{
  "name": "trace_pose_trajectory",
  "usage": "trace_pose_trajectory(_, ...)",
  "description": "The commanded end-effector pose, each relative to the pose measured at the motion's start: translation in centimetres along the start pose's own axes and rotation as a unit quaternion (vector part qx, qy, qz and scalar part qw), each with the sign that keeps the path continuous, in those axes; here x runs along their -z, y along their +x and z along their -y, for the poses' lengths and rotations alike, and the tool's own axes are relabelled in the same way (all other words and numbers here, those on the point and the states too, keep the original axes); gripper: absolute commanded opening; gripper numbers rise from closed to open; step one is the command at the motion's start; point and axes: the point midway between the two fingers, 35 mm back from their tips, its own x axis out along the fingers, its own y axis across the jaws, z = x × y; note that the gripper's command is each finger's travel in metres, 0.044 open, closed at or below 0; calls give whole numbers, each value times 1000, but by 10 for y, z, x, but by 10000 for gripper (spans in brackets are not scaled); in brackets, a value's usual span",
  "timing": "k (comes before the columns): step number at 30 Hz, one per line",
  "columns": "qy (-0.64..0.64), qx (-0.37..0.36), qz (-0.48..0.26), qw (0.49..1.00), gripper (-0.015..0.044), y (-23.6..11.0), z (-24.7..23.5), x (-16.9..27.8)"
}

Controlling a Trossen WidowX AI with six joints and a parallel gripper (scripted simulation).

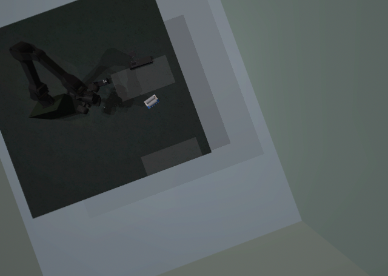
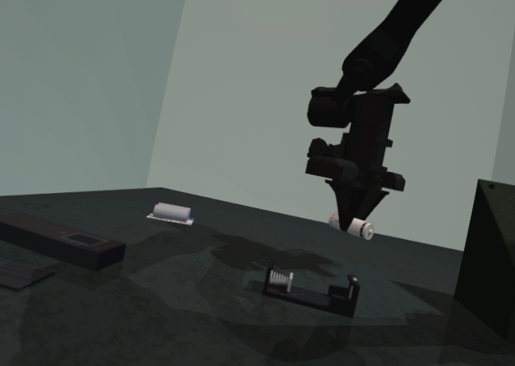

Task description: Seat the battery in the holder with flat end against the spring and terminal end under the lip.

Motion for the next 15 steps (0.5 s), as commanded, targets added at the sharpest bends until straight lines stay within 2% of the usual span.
trace_pose_trajectory(1, -89, -3, 6, 996, 84, -7, -34, 5)
trace_pose_trajectory(10, -325, -3, 3, 946, 84, -14, -114, 39)
trace_pose_trajectory(15, -368, -2, 2, 930, 84, -15, -128, 49)
